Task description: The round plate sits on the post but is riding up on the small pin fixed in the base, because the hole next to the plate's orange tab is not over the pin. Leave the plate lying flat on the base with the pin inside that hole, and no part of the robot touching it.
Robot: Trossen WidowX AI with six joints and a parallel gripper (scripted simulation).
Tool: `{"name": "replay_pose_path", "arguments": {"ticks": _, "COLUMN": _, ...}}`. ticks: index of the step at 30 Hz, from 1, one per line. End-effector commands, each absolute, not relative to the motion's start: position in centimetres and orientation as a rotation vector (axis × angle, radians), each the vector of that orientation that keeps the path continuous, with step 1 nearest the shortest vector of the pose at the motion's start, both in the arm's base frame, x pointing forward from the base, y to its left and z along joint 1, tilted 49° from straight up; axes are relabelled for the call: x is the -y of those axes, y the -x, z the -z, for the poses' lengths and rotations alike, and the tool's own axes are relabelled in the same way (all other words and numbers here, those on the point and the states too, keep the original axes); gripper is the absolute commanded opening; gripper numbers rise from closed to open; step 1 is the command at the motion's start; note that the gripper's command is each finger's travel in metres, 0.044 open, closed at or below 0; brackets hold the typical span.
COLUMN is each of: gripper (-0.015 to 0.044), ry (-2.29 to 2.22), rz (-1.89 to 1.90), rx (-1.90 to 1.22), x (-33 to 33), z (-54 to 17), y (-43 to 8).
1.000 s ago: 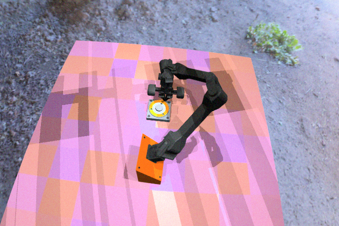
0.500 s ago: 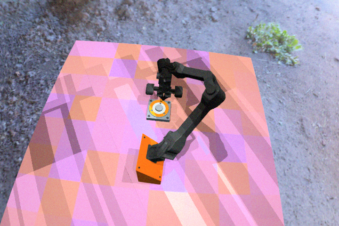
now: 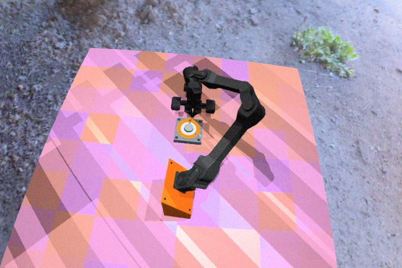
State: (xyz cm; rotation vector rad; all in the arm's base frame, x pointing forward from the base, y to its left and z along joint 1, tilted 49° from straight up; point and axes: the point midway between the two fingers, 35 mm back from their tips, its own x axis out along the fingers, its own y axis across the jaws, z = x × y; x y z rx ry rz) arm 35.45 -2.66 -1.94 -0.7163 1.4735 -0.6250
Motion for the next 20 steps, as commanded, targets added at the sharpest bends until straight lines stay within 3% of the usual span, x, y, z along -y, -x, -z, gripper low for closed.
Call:
{"name": "replay_pose_path", "arguments": {"ticks": 1, "gripper": 0.0000, "ry": 0.708, "rz": 0.619, "rx": -1.463, "x": 0.73, "z": 0.26, "y": -35.43}}
{"name": "replay_pose_path", "arguments": {"ticks": 20, "gripper": 0.0000, "ry": 0.718, "rz": 0.618, "rx": -1.461, "x": 1.03, "z": 0.65, "y": -35.49}}
